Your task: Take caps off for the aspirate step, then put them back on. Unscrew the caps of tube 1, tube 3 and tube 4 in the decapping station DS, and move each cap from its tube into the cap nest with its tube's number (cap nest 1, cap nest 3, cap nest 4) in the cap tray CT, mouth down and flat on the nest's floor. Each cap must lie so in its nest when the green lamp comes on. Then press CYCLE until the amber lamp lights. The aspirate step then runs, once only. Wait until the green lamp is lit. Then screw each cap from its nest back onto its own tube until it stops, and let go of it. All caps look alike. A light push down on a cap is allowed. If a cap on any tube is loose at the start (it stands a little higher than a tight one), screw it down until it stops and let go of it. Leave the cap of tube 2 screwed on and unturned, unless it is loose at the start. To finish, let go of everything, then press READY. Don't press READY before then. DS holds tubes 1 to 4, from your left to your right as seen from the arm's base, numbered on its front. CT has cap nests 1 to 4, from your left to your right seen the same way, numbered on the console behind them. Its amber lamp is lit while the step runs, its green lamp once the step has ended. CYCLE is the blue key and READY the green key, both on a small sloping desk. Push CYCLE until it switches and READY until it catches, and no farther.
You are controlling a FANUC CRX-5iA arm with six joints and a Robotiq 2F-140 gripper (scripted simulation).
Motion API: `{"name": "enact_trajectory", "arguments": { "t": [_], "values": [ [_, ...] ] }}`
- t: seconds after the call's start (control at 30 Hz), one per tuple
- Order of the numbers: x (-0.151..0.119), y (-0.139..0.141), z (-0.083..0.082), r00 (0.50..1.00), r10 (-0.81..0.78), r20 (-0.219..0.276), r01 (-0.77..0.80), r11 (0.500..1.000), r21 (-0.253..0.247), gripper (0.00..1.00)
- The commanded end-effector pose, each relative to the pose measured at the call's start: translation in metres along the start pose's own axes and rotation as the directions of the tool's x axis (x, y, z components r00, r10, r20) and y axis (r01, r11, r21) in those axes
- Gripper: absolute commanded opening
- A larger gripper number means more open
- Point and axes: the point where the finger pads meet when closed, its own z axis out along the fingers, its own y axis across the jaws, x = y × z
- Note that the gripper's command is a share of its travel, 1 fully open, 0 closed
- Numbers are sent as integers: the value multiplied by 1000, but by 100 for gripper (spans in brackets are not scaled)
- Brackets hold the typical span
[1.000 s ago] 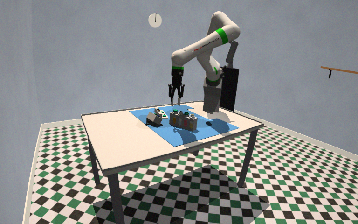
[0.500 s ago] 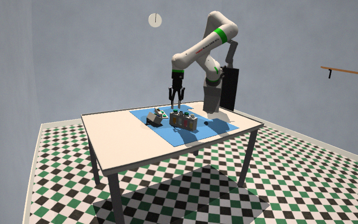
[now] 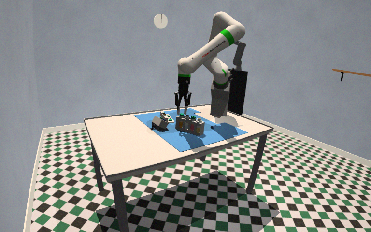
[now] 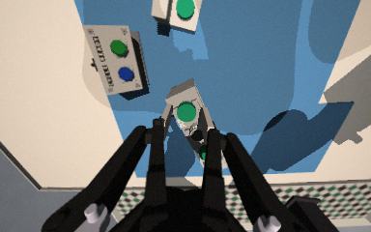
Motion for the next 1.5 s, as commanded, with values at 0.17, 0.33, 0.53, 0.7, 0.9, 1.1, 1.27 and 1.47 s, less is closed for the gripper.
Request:
{"name": "enact_trajectory", "arguments": {
  "t": [0.17, 0.33, 0.53, 0.7, 0.9, 1.1, 1.27, 1.47],
  "values": [
    [0, 0, 3, 1000, 0, 0, 0, 1000, 0, 35],
    [0, 0, 6, 1000, 0, 0, 0, 1000, 0, 35],
    [0, 0, 8, 1000, 0, 0, 0, 1000, 0, 35],
    [0, 0, 8, 1000, 0, 0, 0, 1000, 0, 0],
    [0, 0, 8, 1000, 0, 0, 0, 1000, 0, 0],
    [0, 0, 8, 1000, 0, 0, 0, 1000, 0, 0],
    [0, 0, 8, 989, -149, 0, 149, 989, 0, 0],
    [0, 0, 8, 900, -435, 0, 435, 900, 0, 0]
  ]
}}
